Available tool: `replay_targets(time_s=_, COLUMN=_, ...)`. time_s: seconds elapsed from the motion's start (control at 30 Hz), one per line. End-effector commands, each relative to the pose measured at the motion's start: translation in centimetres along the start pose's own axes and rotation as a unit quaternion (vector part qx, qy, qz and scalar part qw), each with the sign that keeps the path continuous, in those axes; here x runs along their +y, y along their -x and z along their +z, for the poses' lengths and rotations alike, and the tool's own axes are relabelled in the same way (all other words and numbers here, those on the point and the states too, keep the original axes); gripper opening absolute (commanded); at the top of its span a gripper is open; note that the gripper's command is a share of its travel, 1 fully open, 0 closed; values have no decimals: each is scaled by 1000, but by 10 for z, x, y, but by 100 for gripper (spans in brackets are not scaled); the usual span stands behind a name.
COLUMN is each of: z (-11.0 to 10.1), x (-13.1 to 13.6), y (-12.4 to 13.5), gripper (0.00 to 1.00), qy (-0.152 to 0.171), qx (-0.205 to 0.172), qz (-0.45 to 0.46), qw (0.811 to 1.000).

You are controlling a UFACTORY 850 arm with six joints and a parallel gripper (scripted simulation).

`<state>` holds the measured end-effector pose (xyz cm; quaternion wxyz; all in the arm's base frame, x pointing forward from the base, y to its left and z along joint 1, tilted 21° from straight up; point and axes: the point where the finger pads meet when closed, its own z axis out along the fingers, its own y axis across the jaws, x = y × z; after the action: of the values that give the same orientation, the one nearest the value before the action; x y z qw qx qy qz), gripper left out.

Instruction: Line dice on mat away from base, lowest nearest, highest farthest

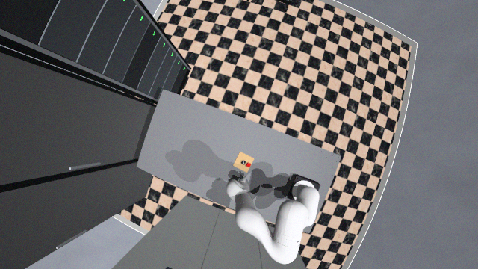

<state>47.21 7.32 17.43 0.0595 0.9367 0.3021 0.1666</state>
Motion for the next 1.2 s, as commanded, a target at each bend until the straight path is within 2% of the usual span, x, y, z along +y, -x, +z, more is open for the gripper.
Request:
replay_targets(time_s=0.0, z=2, x=0, y=0, gripper=47, qy=6, qx=5, qz=0, qw=1000)
replay_targets(time_s=0.37, z=9, x=0, y=0, gripper=47, qy=6, qx=5, qz=0, qw=1000)
replay_targets(time_s=1.17, z=42, x=0, y=0, gripper=47, qy=6, qx=5, qz=0, qw=1000)
